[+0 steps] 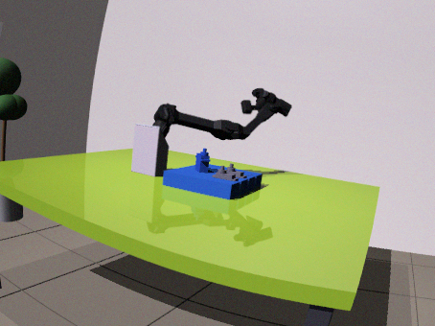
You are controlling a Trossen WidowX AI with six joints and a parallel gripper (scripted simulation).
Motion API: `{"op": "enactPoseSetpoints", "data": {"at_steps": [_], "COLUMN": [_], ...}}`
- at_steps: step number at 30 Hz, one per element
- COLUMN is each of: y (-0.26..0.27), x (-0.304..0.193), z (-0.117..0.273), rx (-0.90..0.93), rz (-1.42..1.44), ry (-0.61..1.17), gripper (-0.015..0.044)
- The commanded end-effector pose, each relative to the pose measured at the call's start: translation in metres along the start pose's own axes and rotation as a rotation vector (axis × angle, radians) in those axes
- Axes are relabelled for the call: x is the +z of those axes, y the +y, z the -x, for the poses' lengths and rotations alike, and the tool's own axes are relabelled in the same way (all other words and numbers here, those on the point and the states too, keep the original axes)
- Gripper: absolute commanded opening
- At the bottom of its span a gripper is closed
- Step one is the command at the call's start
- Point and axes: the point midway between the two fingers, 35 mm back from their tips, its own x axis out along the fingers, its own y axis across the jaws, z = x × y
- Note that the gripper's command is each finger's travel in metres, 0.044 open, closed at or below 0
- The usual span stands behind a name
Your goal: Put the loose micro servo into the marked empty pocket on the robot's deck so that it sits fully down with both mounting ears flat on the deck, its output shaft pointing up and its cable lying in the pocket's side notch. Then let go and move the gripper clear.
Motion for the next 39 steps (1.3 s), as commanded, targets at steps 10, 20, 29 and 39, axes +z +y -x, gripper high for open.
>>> {"op": "enactPoseSetpoints", "data": {"at_steps": [10, 20, 29, 39], "y": [0.001, 0.014, 0.033, 0.073], "x": [0.018, 0.061, 0.102, 0.164], "z": [-0.001, -0.007, -0.017, -0.026], "rx": [-0.025, -0.036, -0.021, 0.022], "rz": [0.023, 0.088, 0.156, 0.288], "ry": [-0.068, -0.181, -0.304, -0.476], "gripper": [0.044, 0.044, 0.044, 0.044]}}
